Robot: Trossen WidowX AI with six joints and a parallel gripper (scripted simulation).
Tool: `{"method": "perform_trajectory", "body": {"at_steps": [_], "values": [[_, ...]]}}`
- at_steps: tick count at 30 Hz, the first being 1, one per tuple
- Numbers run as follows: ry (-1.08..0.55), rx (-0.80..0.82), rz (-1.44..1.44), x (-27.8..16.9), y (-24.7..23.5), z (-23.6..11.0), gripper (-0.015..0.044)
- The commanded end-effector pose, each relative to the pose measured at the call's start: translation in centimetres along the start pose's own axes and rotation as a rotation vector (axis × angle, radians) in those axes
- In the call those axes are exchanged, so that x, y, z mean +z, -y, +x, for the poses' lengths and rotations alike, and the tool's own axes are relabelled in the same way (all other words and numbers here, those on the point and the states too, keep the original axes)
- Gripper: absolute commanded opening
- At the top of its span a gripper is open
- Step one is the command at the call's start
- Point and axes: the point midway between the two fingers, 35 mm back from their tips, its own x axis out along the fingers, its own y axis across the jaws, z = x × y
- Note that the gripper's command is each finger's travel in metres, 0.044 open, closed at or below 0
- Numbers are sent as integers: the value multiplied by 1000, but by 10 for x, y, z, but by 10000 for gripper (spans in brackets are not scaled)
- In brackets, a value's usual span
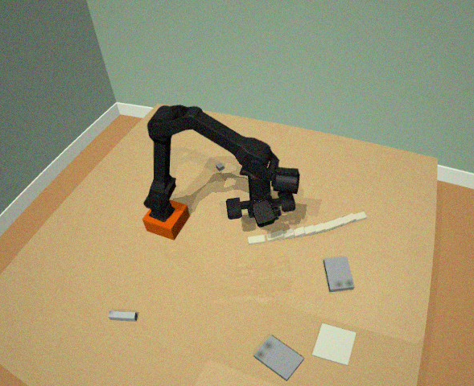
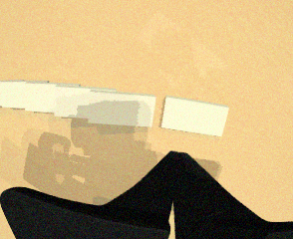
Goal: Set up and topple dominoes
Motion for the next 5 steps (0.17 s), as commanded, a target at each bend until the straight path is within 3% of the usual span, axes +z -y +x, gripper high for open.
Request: {"method": "perform_trajectory", "body": {"at_steps": [1,5], "values": [[-3,0,6,-1,0,0,0],[-3,0,6,-1,0,0,0]]}}
